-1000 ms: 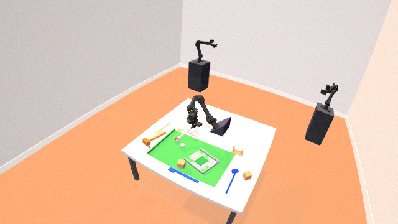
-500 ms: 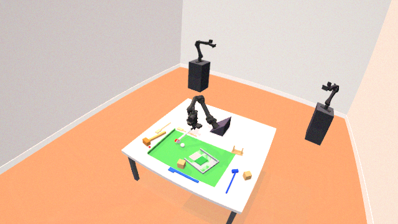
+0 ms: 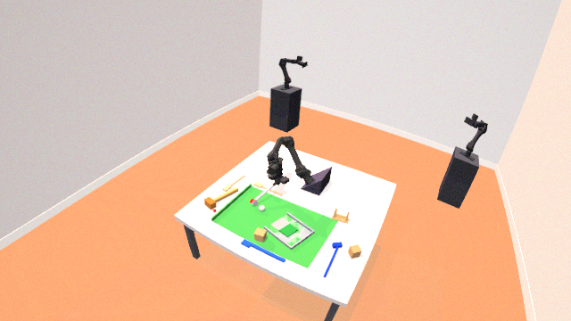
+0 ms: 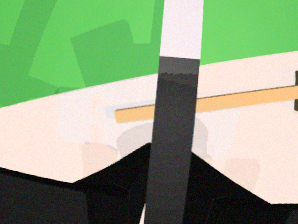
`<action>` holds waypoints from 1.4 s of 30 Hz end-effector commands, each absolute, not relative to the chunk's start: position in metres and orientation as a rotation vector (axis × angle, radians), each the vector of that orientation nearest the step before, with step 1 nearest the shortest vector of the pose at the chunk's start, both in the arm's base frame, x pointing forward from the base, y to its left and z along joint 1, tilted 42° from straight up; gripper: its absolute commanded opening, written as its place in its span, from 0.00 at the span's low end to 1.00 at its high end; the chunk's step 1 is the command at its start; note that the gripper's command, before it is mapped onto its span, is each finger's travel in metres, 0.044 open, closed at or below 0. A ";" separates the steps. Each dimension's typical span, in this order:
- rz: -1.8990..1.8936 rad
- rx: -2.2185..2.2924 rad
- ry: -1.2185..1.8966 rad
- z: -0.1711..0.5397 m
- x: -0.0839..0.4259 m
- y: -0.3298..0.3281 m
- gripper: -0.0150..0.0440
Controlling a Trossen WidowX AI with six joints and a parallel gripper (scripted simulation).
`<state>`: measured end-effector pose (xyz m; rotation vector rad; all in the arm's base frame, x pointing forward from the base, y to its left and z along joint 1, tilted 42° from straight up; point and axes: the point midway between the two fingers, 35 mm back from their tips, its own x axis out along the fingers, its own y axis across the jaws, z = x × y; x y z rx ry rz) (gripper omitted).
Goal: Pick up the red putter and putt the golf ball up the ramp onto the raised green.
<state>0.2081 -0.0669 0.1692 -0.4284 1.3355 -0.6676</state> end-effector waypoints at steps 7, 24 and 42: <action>-0.674 -0.427 1.317 0.183 0.205 -0.083 0.25; -0.670 -0.423 1.319 0.094 0.232 0.019 0.25; -0.668 -0.422 1.321 0.136 0.227 0.057 0.25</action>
